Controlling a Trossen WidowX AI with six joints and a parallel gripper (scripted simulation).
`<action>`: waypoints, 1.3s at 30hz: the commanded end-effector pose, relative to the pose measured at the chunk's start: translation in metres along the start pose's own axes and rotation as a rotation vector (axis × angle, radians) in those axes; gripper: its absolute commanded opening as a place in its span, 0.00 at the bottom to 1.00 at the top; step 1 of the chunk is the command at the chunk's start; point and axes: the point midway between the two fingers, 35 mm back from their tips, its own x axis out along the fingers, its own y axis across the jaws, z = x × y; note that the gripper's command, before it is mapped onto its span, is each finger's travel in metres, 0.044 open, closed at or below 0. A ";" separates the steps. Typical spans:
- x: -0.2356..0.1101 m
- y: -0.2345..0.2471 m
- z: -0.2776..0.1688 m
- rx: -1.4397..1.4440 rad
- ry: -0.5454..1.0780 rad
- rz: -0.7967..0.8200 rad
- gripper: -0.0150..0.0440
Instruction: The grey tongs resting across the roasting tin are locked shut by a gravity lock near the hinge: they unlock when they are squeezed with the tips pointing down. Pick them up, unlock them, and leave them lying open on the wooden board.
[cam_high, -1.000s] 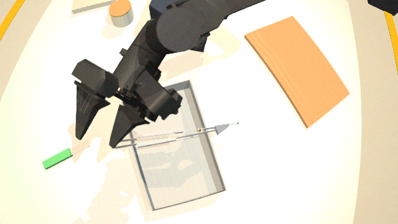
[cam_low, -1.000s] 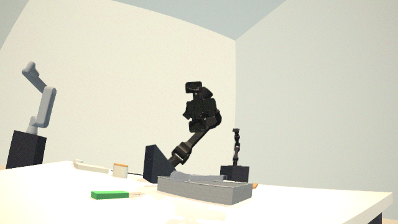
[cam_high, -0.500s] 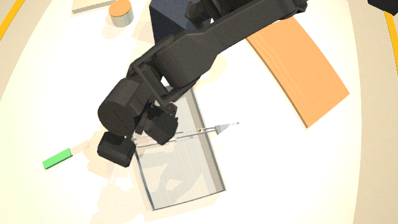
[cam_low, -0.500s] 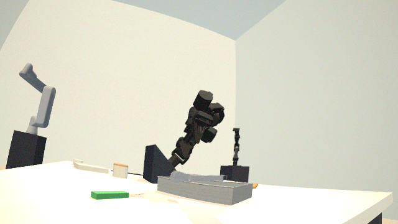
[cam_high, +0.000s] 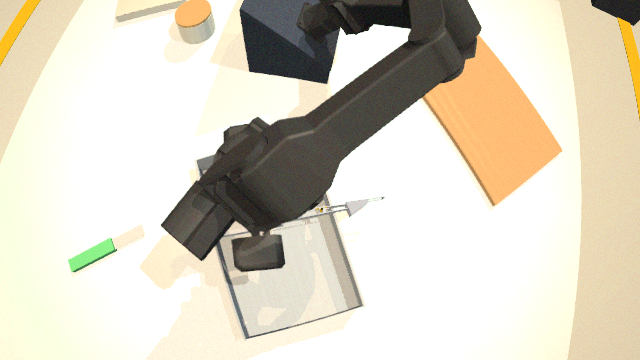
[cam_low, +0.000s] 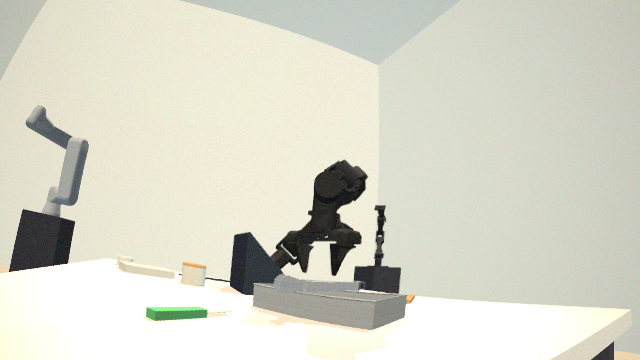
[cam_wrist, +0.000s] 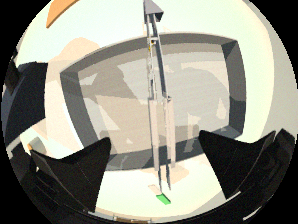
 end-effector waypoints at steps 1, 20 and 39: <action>0.000 -0.001 0.004 -0.014 -0.015 0.006 1.00; 0.015 -0.005 0.010 -0.014 -0.015 0.005 1.00; 0.047 -0.005 0.011 -0.014 -0.016 0.005 1.00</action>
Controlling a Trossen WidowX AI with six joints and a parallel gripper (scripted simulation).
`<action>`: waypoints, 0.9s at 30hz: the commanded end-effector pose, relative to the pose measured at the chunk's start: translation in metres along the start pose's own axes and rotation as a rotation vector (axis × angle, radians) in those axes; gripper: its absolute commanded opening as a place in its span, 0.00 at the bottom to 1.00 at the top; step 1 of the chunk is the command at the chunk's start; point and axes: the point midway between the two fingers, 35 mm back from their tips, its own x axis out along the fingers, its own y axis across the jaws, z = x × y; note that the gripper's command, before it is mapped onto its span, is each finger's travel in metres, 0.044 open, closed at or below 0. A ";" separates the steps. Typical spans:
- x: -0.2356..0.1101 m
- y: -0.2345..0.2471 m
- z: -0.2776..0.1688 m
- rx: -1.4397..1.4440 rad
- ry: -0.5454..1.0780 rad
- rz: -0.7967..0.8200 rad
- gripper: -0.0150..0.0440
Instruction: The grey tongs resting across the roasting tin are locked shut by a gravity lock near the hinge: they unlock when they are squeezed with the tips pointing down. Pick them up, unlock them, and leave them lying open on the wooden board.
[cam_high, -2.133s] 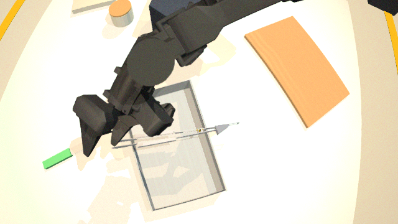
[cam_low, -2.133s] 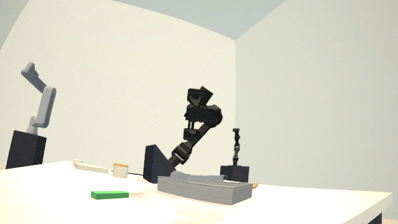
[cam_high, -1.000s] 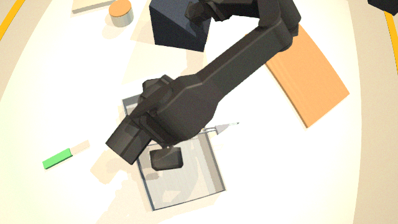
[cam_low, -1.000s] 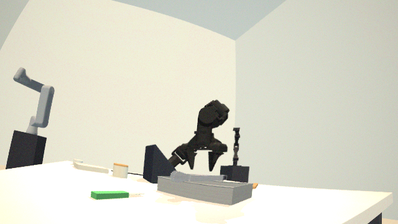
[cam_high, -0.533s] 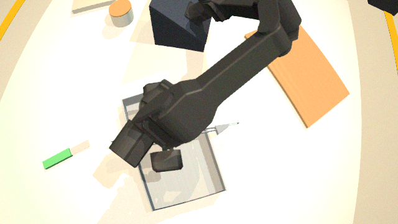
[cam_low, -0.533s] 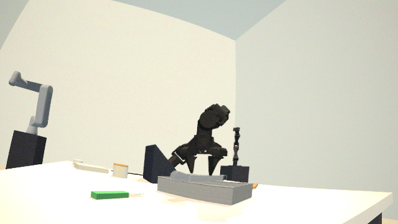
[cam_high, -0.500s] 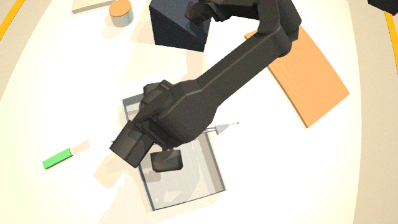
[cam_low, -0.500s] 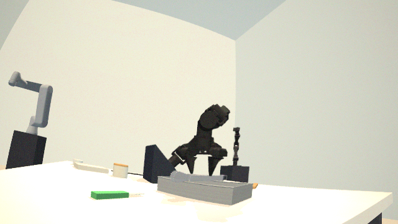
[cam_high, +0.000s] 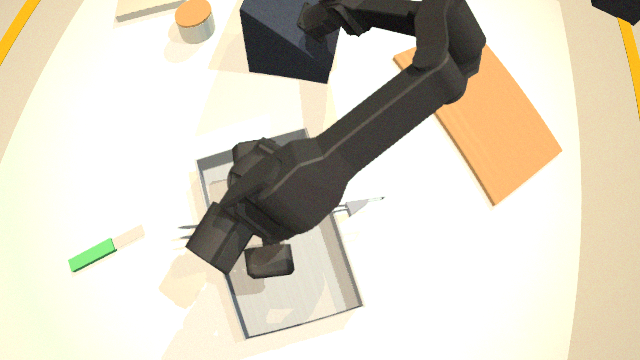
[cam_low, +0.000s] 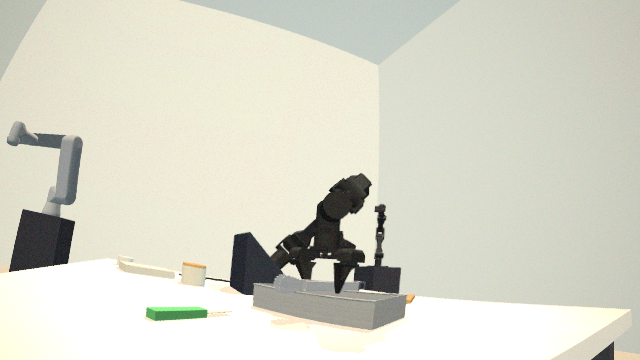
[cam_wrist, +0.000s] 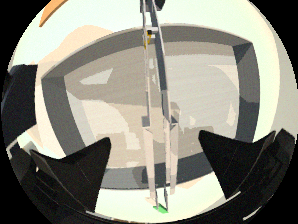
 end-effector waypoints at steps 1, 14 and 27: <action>0.008 0.001 0.002 0.005 -0.006 0.003 1.00; 0.028 0.002 0.003 0.005 -0.009 0.002 1.00; 0.025 0.001 0.002 0.000 -0.003 0.000 0.51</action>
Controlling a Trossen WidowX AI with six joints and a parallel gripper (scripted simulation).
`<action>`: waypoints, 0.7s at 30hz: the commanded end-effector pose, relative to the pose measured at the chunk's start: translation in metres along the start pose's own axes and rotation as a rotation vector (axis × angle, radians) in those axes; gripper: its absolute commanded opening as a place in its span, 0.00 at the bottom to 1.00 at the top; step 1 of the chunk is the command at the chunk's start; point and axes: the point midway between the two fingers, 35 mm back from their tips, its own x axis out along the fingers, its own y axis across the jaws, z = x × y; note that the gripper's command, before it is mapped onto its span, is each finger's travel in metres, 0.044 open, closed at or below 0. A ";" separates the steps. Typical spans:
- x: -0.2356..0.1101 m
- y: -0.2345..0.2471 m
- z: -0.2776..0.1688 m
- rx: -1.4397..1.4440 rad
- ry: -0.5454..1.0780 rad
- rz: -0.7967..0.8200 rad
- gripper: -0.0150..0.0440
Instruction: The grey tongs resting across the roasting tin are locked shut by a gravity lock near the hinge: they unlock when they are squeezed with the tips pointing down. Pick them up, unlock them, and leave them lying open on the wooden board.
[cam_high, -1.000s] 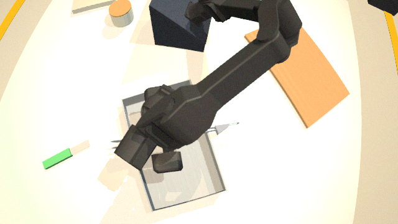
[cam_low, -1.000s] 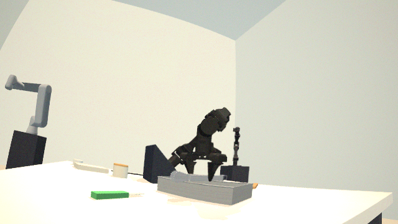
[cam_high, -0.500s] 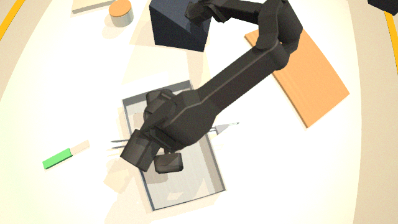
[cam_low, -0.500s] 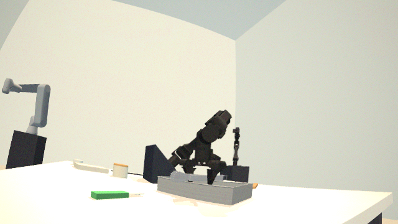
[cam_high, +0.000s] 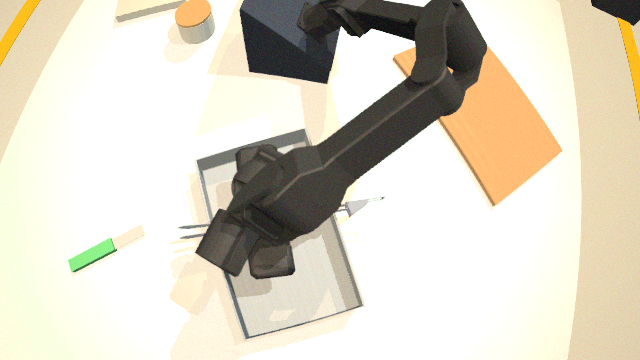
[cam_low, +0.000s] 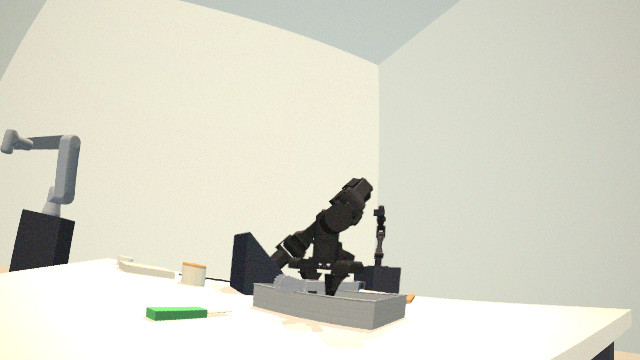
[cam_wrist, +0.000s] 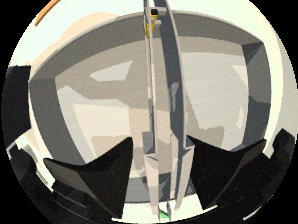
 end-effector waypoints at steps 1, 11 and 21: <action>0.000 0.000 0.000 -0.001 0.000 0.001 0.47; 0.000 0.000 0.000 -0.001 0.000 0.001 0.35; -0.003 0.000 0.000 -0.001 0.000 0.001 0.04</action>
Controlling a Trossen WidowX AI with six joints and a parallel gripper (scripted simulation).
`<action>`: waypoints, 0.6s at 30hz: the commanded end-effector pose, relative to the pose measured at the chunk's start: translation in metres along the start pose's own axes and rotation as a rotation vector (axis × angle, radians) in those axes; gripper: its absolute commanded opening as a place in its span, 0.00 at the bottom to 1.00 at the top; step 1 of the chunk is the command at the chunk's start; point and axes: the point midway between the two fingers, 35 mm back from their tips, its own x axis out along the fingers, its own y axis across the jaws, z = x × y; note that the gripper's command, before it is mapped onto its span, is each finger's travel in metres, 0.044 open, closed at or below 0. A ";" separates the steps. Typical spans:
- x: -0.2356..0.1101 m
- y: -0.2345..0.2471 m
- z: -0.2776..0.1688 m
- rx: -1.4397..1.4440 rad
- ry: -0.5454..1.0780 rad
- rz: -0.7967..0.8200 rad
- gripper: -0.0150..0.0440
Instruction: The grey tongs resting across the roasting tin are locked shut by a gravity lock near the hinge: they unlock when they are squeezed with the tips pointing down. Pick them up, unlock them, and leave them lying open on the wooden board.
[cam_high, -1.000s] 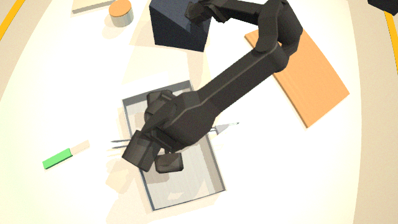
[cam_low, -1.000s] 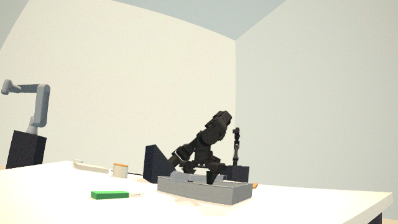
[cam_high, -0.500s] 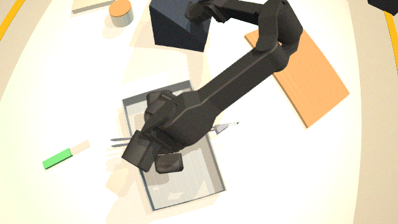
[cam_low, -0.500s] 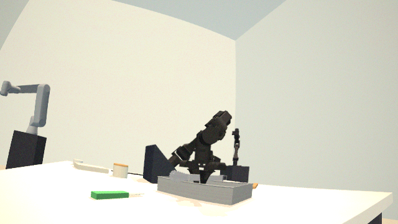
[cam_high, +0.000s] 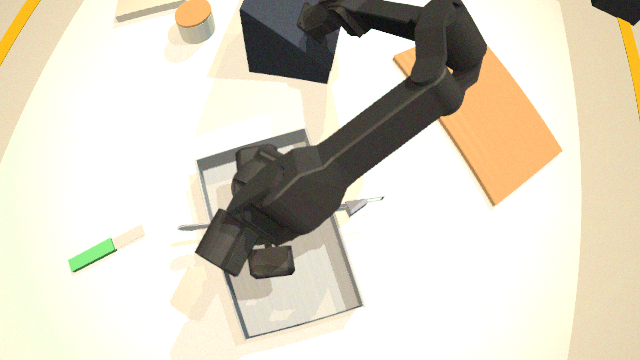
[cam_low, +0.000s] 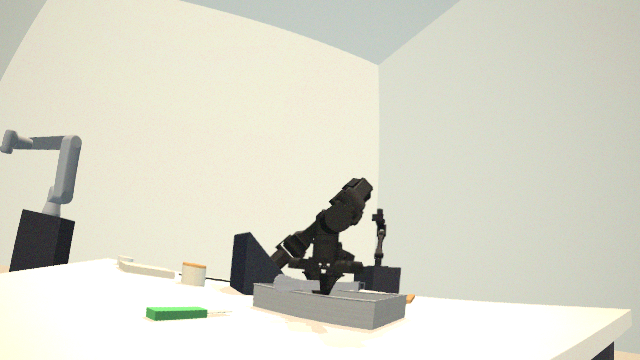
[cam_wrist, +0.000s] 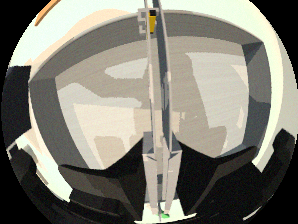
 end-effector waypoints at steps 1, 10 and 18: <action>-0.008 0.000 0.000 -0.001 0.000 0.001 0.00; -0.048 0.000 -0.001 0.004 -0.004 0.003 0.00; -0.048 -0.004 0.005 0.014 0.003 0.001 0.00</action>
